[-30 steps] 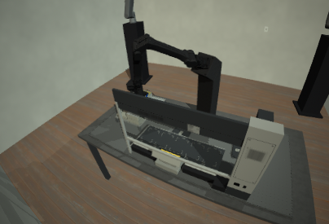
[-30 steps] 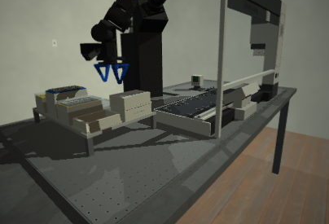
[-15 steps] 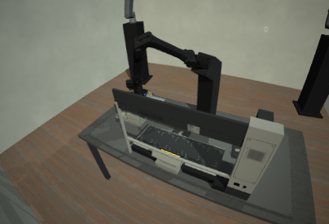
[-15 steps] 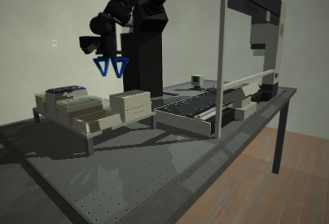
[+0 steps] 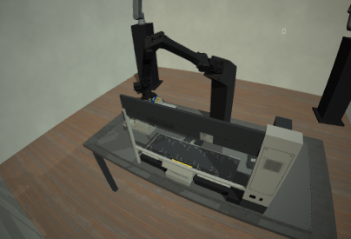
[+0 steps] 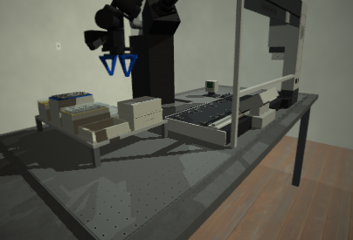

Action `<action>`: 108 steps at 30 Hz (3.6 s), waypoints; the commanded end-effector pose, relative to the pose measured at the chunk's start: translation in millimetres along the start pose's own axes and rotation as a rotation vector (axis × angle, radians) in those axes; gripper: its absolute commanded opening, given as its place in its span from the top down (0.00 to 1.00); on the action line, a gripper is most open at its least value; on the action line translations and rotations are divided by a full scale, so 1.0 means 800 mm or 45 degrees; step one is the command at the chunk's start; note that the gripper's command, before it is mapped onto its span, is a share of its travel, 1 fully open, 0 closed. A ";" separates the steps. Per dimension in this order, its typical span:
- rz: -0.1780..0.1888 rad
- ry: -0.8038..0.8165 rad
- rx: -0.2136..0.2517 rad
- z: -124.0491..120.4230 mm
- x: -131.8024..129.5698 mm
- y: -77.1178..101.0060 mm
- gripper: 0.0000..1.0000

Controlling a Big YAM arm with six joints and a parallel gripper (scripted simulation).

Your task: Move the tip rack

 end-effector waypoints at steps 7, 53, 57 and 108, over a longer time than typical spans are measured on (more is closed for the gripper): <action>-0.001 0.013 -0.033 0.010 0.000 0.036 0.00; -0.012 0.009 0.007 0.001 -0.005 0.088 0.00; -0.012 0.009 0.007 0.001 -0.005 0.088 0.00; -0.014 0.004 -0.011 0.003 0.038 0.160 0.00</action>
Point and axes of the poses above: the point where the finger pads meet when closed, its own y axis back along the fingers, its own x axis across the jaws, z = x × y, the point moved 8 cm from there along y, back along the fingers, and after that the axes turned 5 degrees about -y, right-handed, at the moved point
